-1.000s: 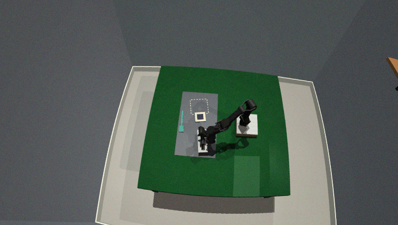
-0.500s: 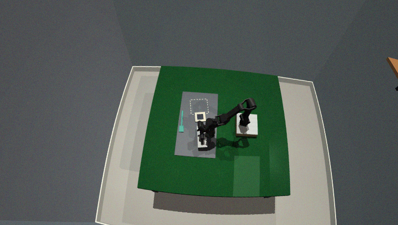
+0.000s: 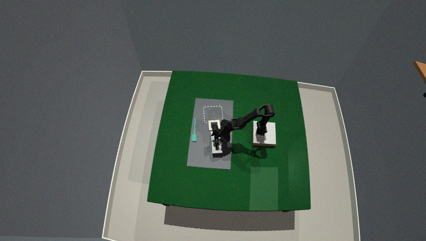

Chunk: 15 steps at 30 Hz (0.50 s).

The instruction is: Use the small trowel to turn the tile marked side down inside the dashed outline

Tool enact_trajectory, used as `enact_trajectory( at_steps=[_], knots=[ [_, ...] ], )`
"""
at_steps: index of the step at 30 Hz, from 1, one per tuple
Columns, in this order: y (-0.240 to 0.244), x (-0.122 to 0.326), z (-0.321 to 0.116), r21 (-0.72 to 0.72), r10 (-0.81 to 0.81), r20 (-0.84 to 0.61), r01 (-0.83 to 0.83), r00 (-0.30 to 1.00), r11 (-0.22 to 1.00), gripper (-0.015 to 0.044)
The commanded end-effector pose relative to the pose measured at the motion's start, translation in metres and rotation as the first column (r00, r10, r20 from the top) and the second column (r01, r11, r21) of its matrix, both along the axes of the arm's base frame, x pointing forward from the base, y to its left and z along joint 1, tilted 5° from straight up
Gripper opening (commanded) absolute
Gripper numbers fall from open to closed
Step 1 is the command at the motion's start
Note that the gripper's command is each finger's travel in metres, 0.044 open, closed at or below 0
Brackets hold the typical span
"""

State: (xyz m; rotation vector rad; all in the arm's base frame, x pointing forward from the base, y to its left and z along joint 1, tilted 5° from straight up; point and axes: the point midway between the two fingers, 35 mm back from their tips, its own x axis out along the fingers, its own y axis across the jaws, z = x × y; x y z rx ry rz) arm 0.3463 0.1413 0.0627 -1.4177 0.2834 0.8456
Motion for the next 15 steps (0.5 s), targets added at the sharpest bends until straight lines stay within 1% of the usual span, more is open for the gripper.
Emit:
enact_trajectory(
  at_steps=[1, 15],
  knots=[
    [0.001, 0.002, 0.005, 0.011, 0.007, 0.021, -0.007, 1.000, 1.000, 0.0000],
    [0.001, 0.000, -0.017, 0.011, 0.007, 0.020, -0.007, 1.000, 1.000, 0.0000]
  ],
)
